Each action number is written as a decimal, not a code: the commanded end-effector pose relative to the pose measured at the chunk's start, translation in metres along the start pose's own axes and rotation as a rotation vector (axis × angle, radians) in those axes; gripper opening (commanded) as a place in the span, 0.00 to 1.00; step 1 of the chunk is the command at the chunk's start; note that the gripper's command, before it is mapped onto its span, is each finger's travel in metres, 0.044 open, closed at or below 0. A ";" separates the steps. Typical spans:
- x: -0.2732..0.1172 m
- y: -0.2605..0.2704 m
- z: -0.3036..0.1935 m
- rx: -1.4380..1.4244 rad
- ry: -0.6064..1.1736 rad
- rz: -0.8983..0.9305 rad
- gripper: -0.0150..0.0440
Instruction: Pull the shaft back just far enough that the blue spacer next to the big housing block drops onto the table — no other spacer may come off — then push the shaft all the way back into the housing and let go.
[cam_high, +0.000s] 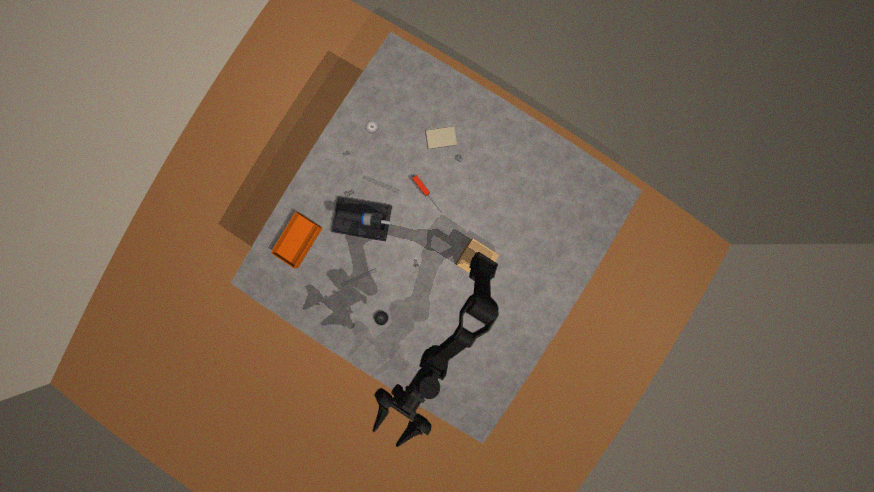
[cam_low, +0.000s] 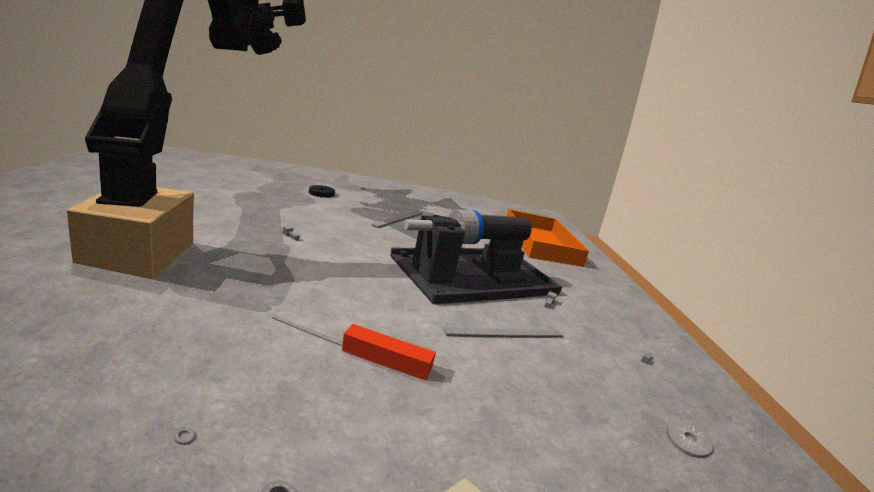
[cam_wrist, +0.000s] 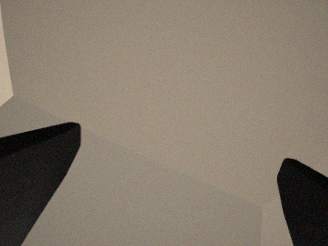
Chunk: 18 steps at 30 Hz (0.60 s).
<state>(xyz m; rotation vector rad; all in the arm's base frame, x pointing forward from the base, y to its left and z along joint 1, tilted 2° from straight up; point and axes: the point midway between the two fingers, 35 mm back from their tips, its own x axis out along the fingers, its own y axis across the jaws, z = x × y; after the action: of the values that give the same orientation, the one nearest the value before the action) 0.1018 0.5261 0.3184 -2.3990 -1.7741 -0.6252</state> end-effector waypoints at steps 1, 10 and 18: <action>0.000 0.003 0.001 -0.003 -0.004 0.003 0.98; -0.043 0.133 0.066 -0.106 -0.208 0.156 1.00; -0.124 0.245 0.111 -0.147 -0.414 0.321 1.00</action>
<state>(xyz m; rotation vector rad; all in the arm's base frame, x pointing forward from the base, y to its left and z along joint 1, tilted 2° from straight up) 0.3004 0.4104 0.2319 -2.9062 -1.5141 -0.3374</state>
